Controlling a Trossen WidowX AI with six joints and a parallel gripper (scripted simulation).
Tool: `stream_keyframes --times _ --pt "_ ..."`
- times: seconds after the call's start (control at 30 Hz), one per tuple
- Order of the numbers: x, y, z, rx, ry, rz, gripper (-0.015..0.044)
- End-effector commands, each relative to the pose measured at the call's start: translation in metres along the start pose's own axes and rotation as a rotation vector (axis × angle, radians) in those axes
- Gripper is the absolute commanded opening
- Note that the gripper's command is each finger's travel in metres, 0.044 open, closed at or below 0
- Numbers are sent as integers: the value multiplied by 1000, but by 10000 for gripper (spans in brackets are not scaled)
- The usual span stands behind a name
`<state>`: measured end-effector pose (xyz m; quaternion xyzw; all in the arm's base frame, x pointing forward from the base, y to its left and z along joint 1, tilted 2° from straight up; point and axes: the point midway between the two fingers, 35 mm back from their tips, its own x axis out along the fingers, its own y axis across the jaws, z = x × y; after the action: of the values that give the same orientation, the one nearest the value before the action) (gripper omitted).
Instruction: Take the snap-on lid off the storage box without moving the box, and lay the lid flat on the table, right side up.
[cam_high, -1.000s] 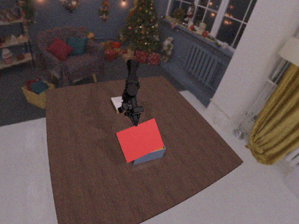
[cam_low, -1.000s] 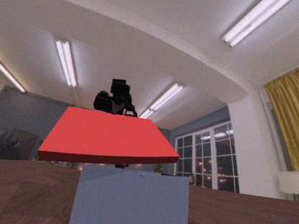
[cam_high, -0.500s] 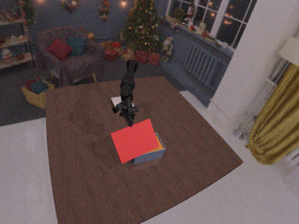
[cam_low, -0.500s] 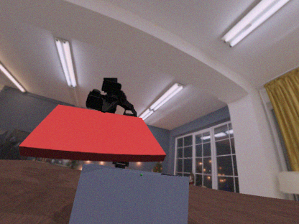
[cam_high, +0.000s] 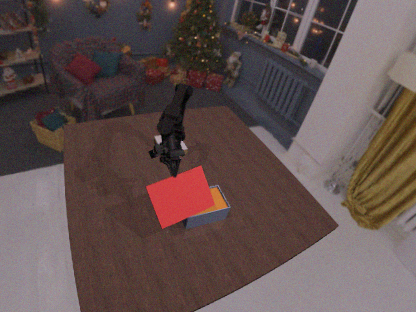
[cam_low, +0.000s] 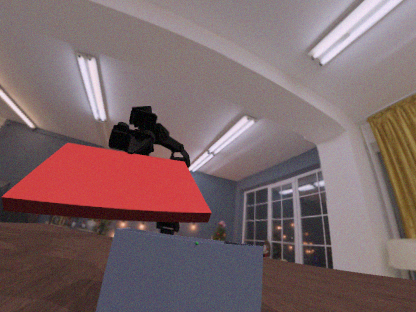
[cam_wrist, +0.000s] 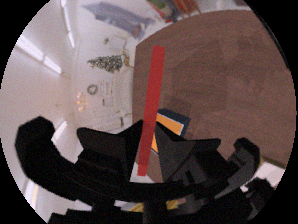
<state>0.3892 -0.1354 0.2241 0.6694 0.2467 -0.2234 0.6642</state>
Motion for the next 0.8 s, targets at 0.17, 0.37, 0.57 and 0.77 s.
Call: stream_keyframes --times 0.17,0.37,0.57,0.77 --pt "-3 5 17 -12 1 14 0" --pt "-4 4 29 -13 0 14 0" --pt "-5 3 40 -14 0 13 0" --pt "-6 2 52 -14 -1 13 0"
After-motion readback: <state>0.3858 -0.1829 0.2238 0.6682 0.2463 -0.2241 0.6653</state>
